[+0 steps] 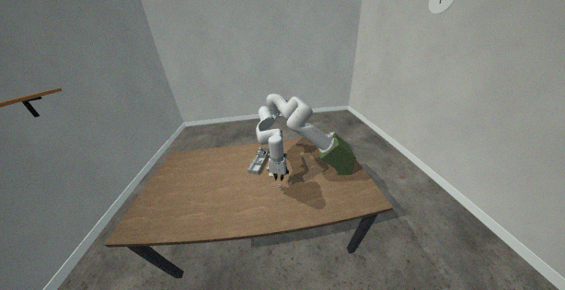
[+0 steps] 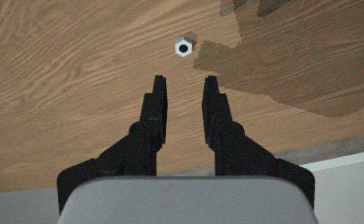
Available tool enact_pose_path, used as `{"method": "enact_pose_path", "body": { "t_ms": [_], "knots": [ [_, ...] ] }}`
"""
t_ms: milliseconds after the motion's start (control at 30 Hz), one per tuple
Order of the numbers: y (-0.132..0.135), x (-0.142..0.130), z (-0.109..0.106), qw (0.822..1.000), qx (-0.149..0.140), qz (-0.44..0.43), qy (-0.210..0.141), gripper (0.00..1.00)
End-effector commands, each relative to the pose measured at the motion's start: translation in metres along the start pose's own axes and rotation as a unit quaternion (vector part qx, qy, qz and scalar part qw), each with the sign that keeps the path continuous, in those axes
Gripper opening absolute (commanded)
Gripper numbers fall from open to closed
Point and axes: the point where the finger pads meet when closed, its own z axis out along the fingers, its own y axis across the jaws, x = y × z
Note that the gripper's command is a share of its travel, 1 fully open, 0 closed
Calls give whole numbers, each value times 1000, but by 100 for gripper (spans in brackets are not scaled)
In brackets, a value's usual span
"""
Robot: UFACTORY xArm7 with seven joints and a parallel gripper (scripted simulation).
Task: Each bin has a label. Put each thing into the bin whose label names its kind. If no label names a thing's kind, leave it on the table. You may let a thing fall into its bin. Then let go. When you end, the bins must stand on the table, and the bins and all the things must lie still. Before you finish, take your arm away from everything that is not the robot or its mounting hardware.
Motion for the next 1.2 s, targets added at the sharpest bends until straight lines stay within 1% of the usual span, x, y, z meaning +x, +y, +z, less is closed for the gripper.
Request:
{"method": "enact_pose_path", "body": {
  "t_ms": [0, 767, 867, 933, 1167],
  "knots": [
    [0, 0, 0, 1000, 0, 0, -1, 30],
    [-1, 0, 0, 1000, 0, 0, -1, 30],
    [-1, 0, 12, 1000, 0, 0, -1, 30],
    [-1, 0, 12, 1000, 0, 0, -1, 30],
    [0, 0, 39, 1000, 0, 0, -1, 30]
  ]
}}
